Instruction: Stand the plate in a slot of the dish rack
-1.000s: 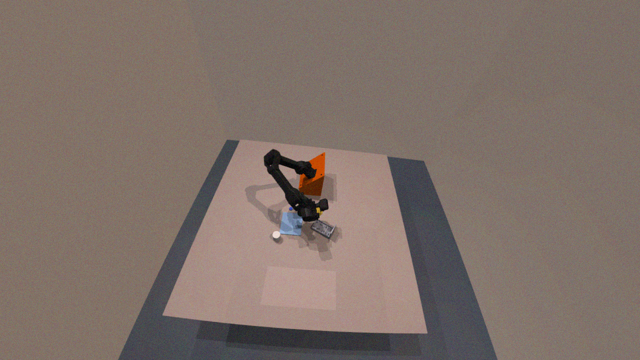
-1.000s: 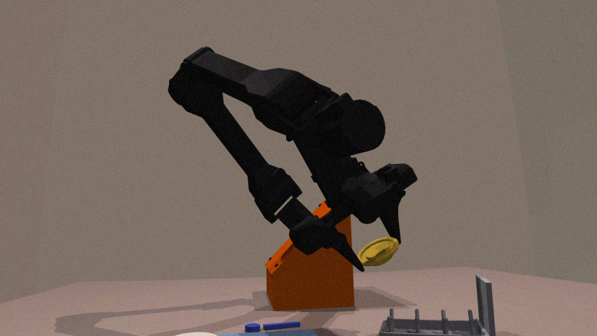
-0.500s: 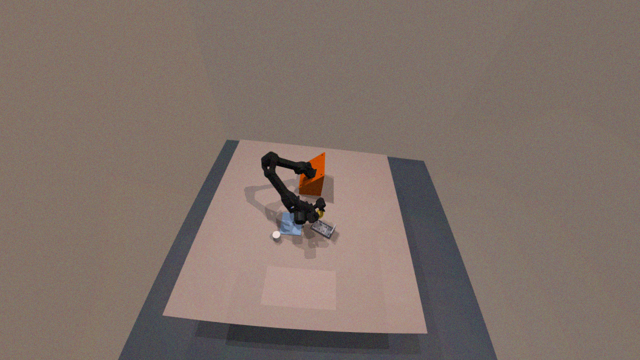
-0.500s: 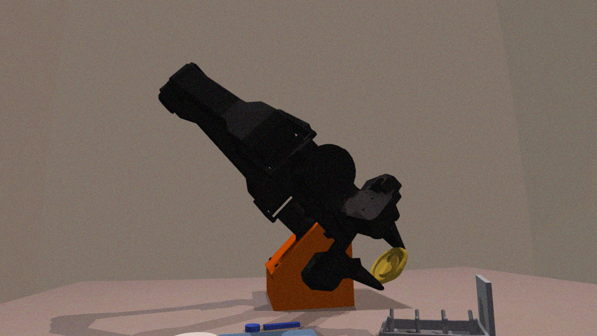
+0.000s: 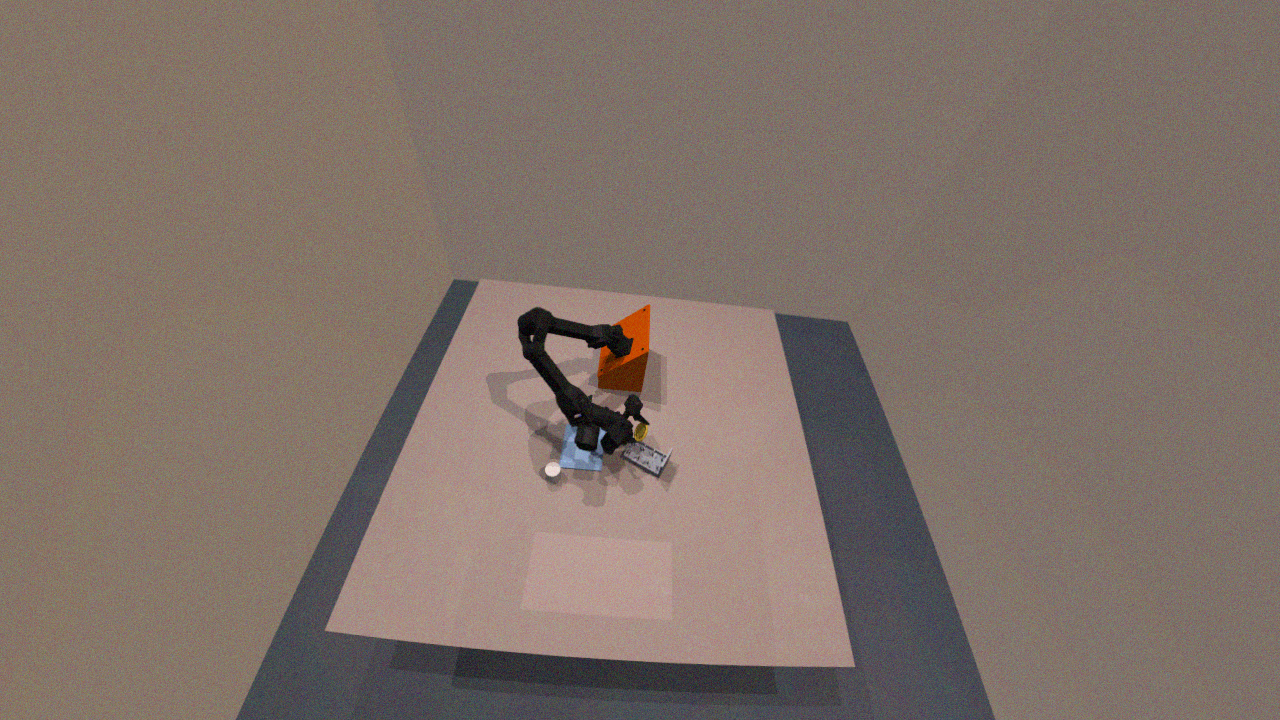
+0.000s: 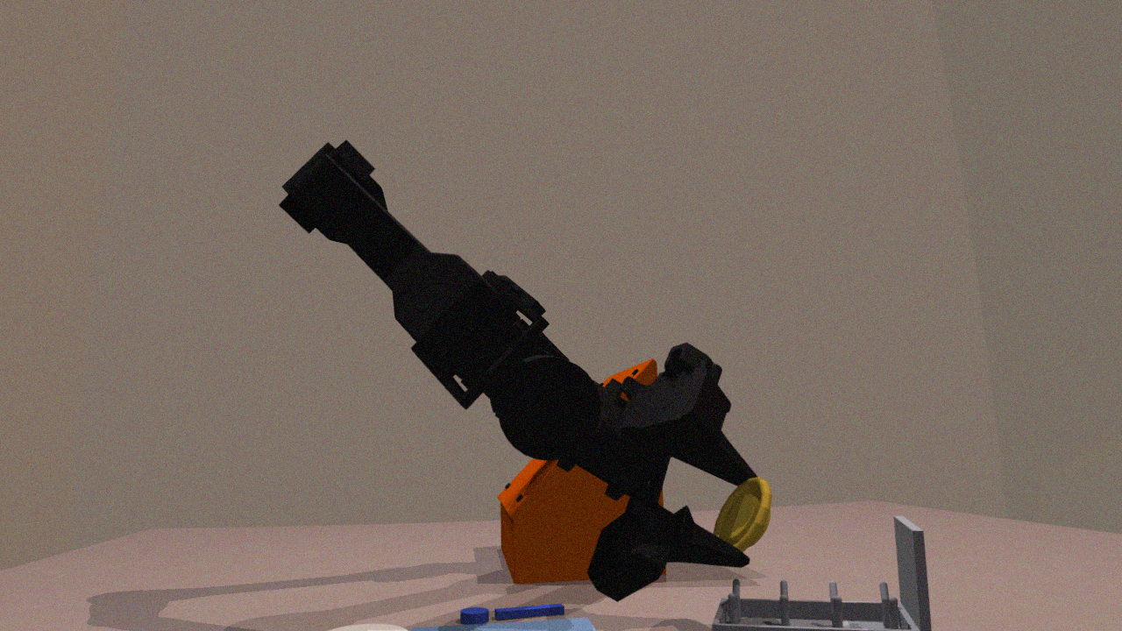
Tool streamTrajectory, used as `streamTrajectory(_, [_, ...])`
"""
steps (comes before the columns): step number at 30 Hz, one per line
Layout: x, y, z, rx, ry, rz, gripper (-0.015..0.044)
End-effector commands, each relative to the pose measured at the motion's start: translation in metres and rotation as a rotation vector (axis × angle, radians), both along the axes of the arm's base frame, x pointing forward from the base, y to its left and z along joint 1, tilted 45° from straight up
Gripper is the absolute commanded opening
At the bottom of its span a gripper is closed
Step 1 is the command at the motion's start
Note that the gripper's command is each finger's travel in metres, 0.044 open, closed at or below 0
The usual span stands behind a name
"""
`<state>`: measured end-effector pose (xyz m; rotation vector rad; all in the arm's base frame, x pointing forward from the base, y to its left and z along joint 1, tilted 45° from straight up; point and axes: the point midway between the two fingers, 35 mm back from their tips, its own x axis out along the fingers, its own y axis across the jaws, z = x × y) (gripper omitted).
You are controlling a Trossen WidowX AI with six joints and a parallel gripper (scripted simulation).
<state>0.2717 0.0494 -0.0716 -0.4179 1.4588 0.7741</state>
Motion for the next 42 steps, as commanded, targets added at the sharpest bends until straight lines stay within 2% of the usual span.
streamTrajectory(1, [0.001,-0.003,-0.002,0.081,-0.059,0.084,0.0])
streamTrajectory(18, [0.009,-0.019,-0.001,0.271,-0.365,0.377,0.0])
streamTrajectory(34, [0.014,-0.039,0.009,0.312,-0.735,0.648,0.0])
streamTrajectory(42, [0.014,-0.04,0.01,0.311,-0.752,0.659,0.0])
